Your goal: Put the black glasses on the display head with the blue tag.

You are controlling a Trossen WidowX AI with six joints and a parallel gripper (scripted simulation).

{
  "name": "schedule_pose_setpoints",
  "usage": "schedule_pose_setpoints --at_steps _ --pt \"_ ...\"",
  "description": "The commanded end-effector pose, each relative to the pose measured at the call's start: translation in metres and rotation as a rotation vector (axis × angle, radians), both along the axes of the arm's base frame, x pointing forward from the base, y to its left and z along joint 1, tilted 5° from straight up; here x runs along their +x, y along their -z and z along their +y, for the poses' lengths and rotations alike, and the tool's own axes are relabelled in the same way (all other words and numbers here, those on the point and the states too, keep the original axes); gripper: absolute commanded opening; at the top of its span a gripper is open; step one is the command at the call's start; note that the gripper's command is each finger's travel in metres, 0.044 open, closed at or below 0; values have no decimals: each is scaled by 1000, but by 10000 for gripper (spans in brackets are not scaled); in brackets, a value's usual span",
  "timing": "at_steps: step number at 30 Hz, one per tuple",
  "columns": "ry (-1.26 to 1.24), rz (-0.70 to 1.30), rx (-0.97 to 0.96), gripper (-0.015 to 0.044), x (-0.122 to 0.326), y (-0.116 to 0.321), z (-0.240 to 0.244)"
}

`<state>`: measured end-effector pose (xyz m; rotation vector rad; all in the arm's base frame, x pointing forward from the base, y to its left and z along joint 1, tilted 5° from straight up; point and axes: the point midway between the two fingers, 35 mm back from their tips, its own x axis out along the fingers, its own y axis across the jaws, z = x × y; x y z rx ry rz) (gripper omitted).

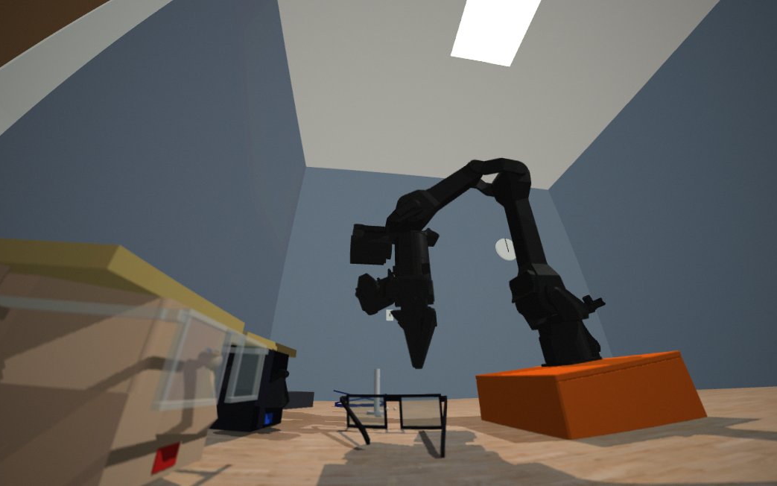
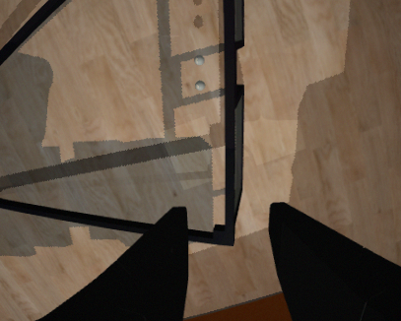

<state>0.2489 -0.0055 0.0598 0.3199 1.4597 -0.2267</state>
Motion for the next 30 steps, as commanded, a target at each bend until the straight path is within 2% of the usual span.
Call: schedule_pose_setpoints --at_steps 1,30 --pt "5 4 -4 120 0 6 -1" --pt "5 4 -5 120 3 54 -4"
